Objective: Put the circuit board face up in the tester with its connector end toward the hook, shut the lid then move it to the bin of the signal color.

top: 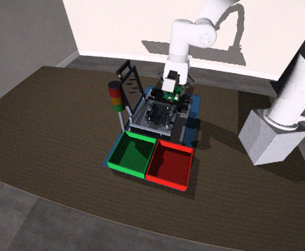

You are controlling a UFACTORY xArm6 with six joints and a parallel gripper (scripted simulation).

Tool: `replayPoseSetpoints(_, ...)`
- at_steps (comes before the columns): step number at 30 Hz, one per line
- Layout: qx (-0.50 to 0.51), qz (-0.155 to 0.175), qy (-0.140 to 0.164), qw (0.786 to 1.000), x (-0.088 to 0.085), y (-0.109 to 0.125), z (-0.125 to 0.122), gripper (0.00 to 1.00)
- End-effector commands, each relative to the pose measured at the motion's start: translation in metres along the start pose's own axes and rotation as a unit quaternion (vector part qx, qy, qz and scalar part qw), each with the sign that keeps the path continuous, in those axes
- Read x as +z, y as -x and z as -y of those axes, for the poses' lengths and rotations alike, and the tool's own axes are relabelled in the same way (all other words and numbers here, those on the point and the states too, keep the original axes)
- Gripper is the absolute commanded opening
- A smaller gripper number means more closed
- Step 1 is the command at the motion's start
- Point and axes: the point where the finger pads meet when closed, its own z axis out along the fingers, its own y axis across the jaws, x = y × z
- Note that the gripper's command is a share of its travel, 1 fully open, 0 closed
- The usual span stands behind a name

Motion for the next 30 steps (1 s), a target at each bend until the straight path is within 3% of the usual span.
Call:
replayPoseSetpoints(1,0.001,0.002,0.001,1.0,-0.003,-0.03,-0.013,0.79)
replayPoseSetpoints(17,0.001,0.002,0.001,1.0,-0.008,-0.093,-0.034,0.79)
replayPoseSetpoints(30,0.001,0.002,0.001,1.0,-0.008,-0.102,-0.038,0.79)
